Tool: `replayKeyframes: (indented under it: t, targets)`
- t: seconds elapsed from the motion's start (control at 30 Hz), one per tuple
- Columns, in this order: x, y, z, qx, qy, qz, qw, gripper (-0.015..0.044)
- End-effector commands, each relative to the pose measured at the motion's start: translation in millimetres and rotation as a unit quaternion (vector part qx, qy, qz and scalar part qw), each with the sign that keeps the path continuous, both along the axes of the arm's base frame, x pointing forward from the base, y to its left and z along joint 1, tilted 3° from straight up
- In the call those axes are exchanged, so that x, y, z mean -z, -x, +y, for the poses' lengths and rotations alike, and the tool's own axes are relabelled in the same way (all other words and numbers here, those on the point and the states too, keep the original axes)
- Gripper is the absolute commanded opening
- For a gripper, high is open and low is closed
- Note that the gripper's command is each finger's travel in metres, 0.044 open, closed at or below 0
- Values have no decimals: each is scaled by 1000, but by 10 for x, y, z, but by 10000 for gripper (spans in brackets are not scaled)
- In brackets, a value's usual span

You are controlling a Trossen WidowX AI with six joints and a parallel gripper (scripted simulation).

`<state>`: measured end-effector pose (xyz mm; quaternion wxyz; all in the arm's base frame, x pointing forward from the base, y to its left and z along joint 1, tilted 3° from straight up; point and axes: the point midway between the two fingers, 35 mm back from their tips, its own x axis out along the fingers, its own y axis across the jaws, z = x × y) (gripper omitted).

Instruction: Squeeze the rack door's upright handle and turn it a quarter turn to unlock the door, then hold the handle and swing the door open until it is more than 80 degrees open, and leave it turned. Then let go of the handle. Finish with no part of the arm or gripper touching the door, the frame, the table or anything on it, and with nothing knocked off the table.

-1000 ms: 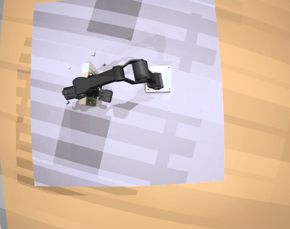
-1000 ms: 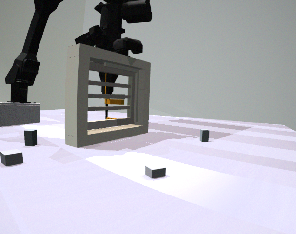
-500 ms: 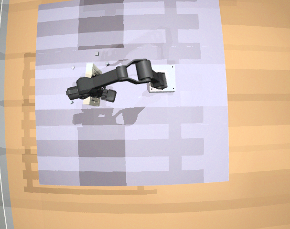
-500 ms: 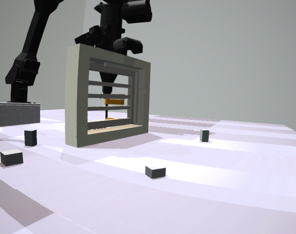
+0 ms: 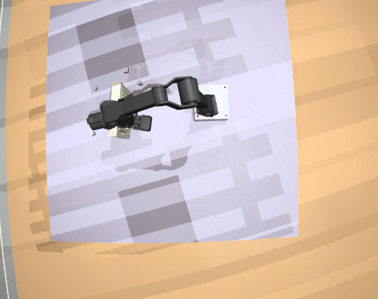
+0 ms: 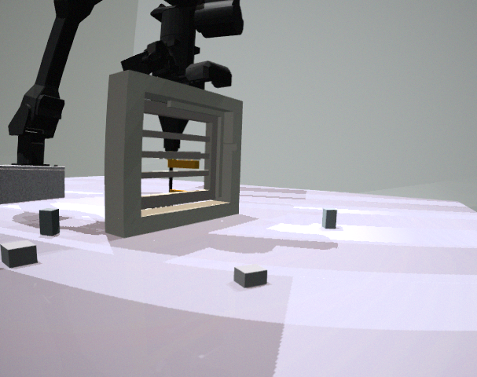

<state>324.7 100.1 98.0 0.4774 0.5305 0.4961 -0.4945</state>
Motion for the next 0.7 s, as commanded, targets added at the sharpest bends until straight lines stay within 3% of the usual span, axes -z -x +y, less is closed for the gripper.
replayKeyframes:
  t: [0.0, 0.67]
  targets:
    - [7, 49, -27, -36, 3, 1, 999, 11]
    - [20, 319, -176, -238, 7, -8, 971, 11]
